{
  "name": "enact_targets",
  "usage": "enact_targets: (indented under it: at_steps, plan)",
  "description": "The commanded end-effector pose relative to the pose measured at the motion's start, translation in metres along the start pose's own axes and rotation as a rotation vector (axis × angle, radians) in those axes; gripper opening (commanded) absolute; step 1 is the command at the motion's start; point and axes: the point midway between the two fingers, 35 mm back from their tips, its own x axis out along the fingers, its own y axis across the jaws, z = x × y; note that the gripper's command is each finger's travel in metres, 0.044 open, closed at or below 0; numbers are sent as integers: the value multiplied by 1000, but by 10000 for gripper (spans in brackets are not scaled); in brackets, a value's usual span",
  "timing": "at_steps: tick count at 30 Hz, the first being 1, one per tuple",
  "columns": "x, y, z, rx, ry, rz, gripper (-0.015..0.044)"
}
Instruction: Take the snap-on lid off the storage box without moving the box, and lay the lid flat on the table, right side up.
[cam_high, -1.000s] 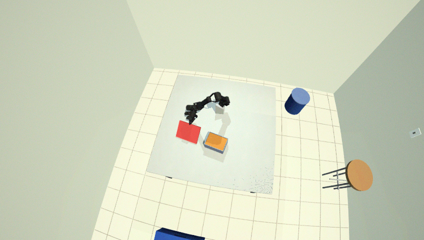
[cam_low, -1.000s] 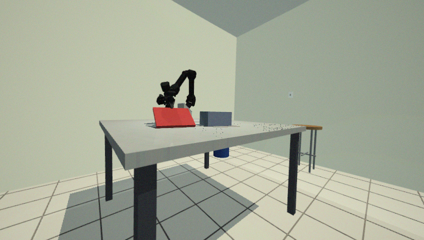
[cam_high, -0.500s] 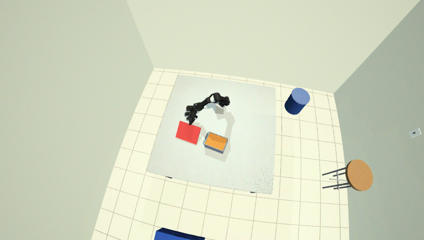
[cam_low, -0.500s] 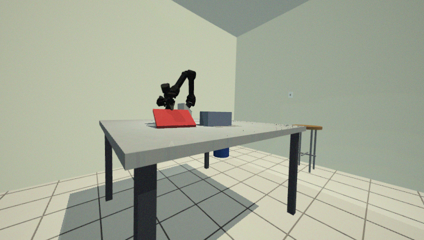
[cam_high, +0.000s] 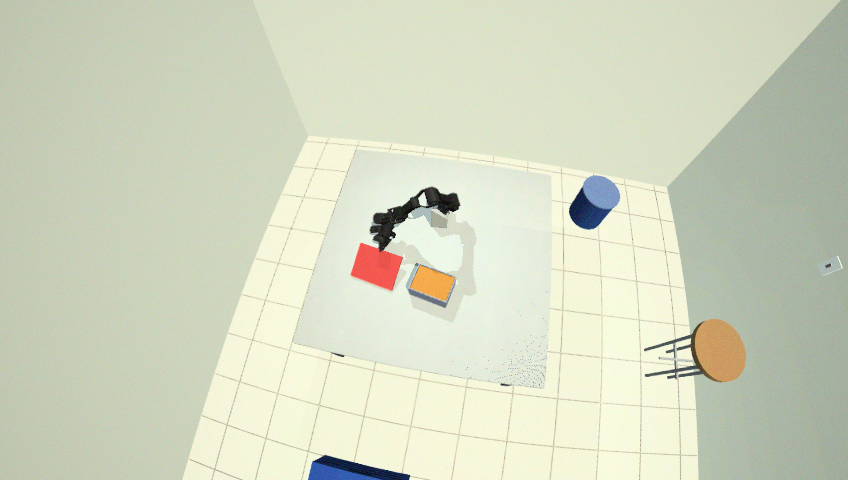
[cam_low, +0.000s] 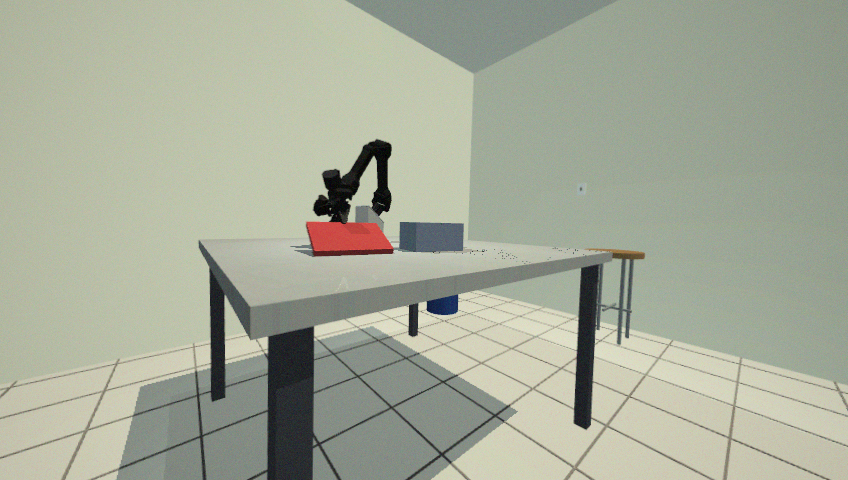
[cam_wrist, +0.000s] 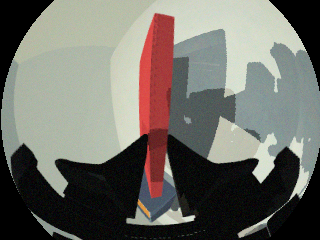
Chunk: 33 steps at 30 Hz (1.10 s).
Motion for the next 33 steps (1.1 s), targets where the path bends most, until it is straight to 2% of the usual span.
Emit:
enact_targets:
  at_steps: [1, 22, 32, 33]
  plan:
    - [5, -11, -2, 16, 0, -21, 0]
    - [16, -24, -2, 16, 1, -21, 0]
    - [12, -15, -2, 16, 1, -21, 263]
    - [12, -15, -2, 16, 1, -21, 275]
